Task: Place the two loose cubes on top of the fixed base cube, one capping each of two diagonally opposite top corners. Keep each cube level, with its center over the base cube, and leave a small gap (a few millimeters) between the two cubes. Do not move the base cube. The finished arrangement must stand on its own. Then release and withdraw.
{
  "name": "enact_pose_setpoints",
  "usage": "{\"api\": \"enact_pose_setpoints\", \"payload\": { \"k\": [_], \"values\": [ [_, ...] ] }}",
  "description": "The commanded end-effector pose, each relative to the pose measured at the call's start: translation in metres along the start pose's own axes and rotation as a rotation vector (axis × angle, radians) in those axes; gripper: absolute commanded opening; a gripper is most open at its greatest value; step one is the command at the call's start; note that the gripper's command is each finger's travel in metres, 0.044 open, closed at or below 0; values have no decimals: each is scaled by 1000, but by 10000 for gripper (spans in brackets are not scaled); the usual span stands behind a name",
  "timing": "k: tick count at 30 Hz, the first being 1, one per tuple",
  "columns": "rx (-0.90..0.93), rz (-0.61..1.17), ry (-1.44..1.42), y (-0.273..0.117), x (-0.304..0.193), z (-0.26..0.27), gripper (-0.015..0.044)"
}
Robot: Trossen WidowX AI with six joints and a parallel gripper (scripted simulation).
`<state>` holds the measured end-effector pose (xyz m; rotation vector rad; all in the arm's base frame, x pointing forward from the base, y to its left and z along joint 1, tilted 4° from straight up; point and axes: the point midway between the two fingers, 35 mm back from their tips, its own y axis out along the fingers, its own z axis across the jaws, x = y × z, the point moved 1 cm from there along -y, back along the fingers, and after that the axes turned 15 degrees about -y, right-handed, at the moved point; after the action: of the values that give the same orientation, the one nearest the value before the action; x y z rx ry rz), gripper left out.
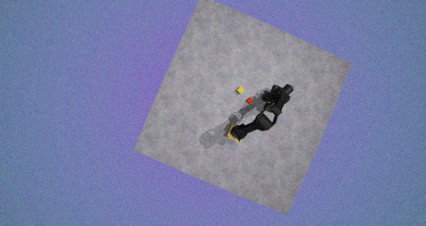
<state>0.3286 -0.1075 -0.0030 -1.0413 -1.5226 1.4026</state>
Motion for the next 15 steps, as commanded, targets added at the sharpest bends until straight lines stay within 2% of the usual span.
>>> {"api": "enact_pose_setpoints", "payload": {
  "k": [1,7,15],
  "values": [
    [3,-8,4,7,1,1,265],
    [3,-8,4,7,1,1,107],
    [-15,7,45,-1,-5,0,105]
  ]
}}
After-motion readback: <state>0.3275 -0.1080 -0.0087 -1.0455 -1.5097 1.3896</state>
